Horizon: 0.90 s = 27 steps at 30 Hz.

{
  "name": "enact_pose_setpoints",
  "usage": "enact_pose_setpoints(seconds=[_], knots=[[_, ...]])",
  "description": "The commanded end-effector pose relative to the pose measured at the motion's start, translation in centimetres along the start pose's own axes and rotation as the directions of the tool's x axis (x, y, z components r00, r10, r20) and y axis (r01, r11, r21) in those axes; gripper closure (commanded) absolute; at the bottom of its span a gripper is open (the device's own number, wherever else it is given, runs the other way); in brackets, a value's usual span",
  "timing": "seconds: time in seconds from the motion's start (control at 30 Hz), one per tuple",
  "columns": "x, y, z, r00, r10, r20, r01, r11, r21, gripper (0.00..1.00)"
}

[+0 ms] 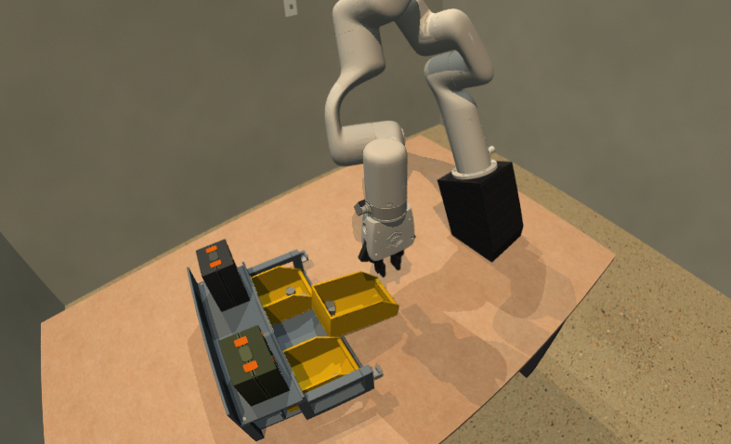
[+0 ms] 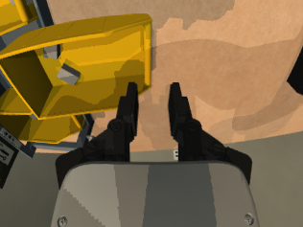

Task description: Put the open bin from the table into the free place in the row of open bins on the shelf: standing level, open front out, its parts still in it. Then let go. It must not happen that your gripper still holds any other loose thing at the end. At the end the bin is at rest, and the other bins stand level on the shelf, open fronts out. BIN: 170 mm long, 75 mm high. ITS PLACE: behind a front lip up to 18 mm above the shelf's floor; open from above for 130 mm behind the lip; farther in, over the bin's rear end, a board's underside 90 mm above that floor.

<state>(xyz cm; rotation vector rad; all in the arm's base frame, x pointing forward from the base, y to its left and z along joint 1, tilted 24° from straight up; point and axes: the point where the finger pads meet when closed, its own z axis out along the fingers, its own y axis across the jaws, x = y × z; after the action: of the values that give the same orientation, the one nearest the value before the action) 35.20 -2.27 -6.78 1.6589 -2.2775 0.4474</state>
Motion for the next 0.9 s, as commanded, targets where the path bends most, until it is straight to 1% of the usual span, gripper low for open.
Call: enact_pose_setpoints(seconds=[0.0, 0.87], knots=[[-0.06, -0.36, -0.16, 1.000, 0.001, 0.002, -0.001, 1.000, 0.003, 0.67], [-0.06, -0.61, -0.24, 1.000, 0.001, 0.002, -0.001, 1.000, 0.003, 0.67]])
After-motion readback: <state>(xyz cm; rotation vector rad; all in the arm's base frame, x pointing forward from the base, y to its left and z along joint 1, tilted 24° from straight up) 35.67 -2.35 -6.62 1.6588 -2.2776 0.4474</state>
